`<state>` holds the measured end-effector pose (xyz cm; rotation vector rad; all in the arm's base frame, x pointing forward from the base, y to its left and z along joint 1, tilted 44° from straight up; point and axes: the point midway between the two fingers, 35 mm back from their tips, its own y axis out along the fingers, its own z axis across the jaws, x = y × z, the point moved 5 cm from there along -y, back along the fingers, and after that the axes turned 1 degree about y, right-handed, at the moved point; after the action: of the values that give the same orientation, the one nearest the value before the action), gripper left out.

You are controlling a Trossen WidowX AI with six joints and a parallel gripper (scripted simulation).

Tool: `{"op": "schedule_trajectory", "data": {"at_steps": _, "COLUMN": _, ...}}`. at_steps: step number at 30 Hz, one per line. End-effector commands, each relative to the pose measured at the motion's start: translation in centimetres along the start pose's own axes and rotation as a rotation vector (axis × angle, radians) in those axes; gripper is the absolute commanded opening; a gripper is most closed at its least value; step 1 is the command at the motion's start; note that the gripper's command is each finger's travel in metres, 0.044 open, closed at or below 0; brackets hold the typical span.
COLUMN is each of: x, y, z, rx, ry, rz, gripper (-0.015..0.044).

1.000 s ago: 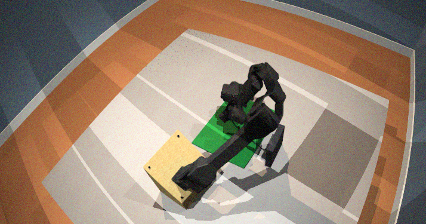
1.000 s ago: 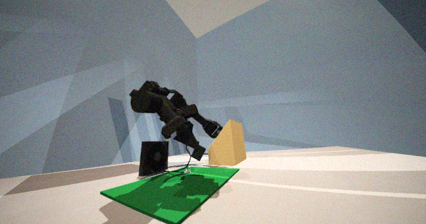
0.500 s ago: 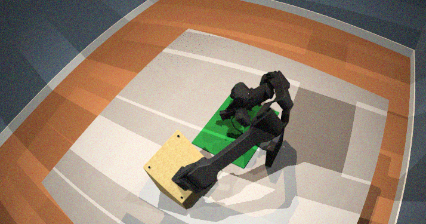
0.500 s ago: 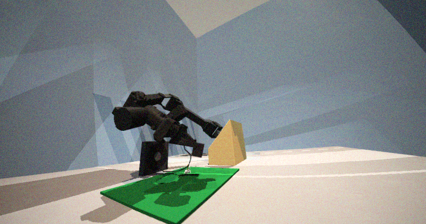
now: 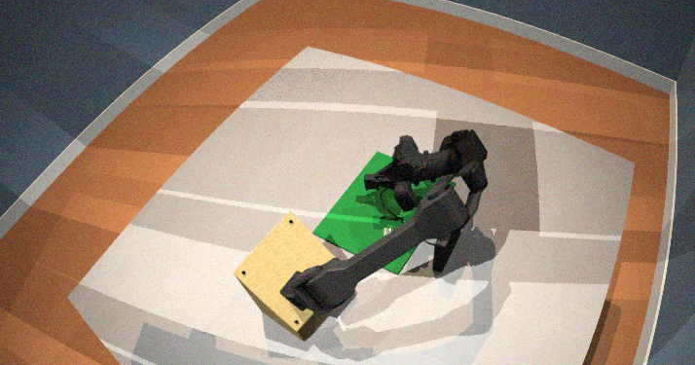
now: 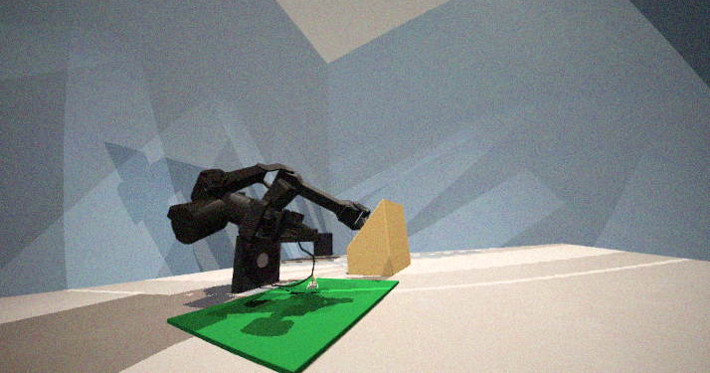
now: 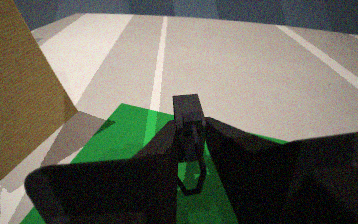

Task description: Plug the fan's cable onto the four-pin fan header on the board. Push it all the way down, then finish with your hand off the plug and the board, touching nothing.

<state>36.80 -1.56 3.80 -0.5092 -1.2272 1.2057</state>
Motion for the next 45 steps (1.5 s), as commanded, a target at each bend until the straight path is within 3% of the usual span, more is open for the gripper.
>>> {"op": "schedule_trajectory", "data": {"at_steps": 1, "x": -0.1, "y": -0.1, "z": -0.1, "rx": -0.008, "ry": -0.005, "rz": -0.023, "gripper": 0.0000}}
{"op": "schedule_trajectory", "data": {"at_steps": 45, "x": -0.6, "y": -0.2, "z": -0.2, "rx": -0.002, "ry": -0.009, "rz": 0.003, "gripper": 0.0000}}
